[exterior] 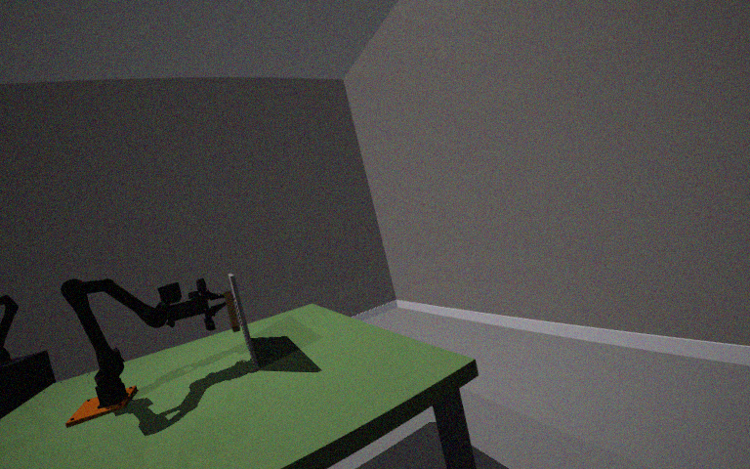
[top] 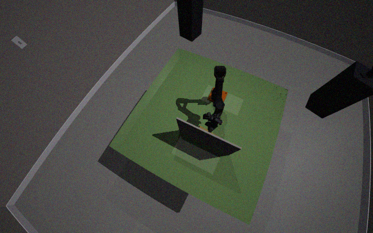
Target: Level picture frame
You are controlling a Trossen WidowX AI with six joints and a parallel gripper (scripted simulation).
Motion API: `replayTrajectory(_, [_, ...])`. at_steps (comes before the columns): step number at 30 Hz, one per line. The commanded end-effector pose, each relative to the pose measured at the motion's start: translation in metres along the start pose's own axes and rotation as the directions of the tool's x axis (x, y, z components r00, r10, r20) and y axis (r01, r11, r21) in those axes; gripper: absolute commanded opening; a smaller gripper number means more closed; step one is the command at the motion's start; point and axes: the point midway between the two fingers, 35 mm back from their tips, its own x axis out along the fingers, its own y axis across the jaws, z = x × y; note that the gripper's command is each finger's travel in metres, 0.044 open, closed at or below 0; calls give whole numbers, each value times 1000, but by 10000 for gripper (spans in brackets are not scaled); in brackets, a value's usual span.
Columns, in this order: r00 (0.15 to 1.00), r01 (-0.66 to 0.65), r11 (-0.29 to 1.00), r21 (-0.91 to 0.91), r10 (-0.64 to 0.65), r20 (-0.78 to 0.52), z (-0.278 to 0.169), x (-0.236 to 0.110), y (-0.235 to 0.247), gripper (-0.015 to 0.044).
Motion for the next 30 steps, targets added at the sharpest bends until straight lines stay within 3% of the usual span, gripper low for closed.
replayTrajectory(1, [1000,-11,1000,9,11,1,1,0,3,0])
replayTrajectory(30, [1000,-11,1000,9,11,1,1,0,-5,0])
